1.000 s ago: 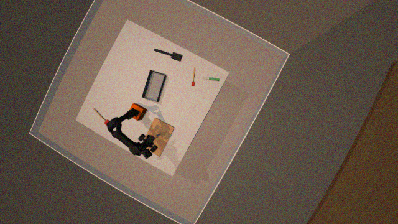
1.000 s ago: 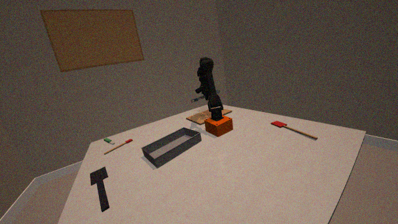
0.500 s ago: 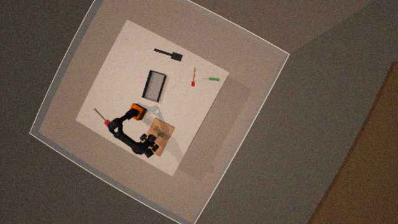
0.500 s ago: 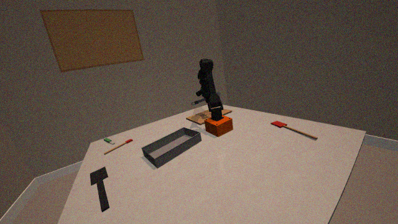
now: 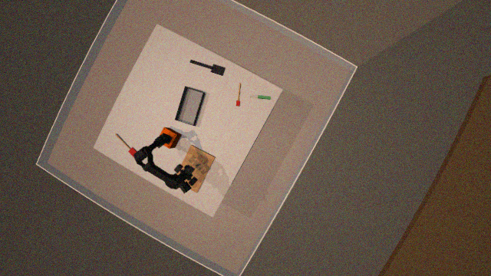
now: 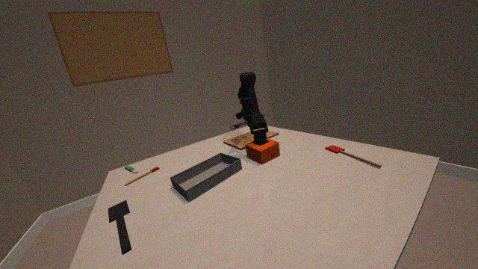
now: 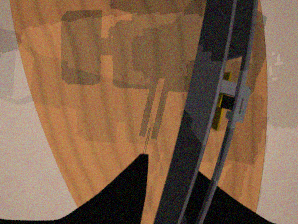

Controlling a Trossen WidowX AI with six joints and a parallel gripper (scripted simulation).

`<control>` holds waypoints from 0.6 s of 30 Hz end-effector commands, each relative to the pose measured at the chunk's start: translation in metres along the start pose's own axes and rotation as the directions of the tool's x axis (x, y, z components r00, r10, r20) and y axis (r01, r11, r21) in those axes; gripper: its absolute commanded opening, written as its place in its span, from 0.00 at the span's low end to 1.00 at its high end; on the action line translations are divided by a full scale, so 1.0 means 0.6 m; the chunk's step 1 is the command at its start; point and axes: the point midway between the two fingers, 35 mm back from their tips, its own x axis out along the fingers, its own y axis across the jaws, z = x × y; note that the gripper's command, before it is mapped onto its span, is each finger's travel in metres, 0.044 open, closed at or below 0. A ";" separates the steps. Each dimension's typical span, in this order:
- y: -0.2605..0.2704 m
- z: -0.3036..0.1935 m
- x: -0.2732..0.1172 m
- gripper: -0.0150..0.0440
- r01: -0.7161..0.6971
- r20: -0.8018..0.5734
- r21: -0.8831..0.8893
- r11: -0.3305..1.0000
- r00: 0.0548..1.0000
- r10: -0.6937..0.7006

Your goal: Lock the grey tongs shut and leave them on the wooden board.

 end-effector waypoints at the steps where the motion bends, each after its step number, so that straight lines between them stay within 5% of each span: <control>1: 0.000 0.001 0.011 0.00 0.000 0.004 -0.005 1.000 1.000 0.000; 18: 0.004 0.002 0.057 0.00 -0.001 0.004 -0.005 1.000 1.000 0.001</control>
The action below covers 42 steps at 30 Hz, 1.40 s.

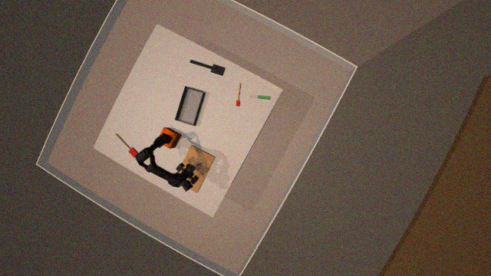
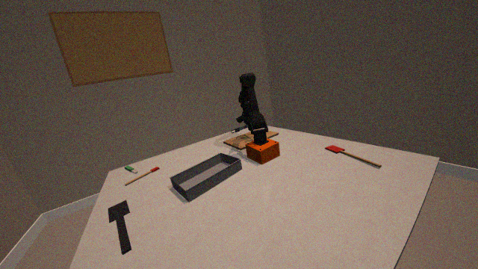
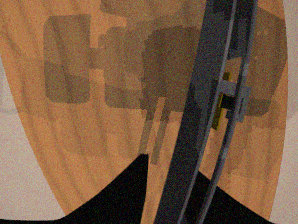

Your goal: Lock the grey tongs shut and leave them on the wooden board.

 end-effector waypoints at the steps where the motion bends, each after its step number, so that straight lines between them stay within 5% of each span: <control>1: 0.001 0.001 0.011 0.00 0.000 0.004 -0.004 1.000 1.000 0.000; 15: 0.006 0.003 0.039 0.00 -0.001 0.004 -0.005 1.000 1.000 0.001; 37: 0.007 0.002 0.037 0.98 -0.004 0.001 -0.001 1.000 1.000 0.004; 42: 0.004 0.025 0.019 1.00 -0.003 0.002 -0.001 1.000 1.000 0.003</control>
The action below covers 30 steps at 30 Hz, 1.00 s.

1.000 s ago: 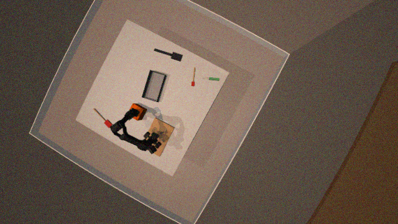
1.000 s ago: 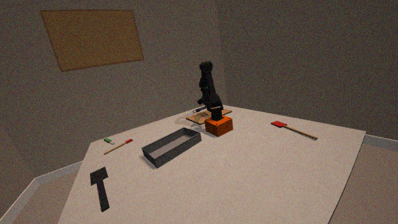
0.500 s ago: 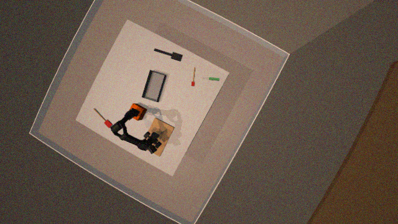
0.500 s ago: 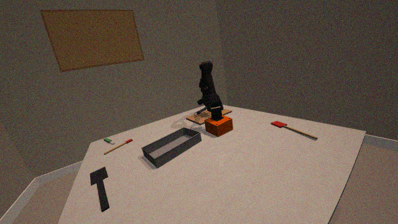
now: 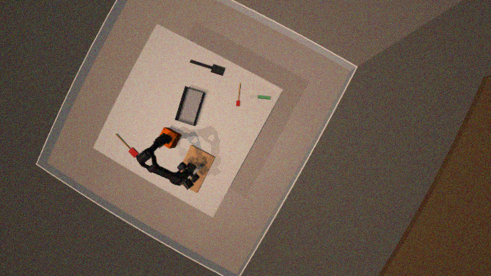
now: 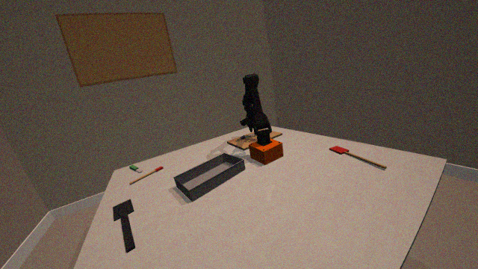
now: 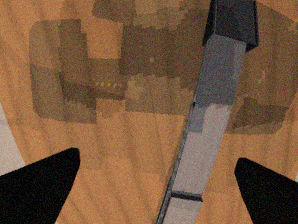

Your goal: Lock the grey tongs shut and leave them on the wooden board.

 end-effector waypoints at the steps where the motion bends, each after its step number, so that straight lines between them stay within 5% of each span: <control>1: -0.004 0.034 -0.025 1.00 0.009 0.000 -0.016 1.000 1.000 -0.009; 12: 0.059 0.238 -0.184 1.00 0.004 0.017 -0.007 1.000 1.000 -0.004; 30: 0.065 0.239 -0.270 1.00 0.017 0.019 -0.026 1.000 1.000 -0.017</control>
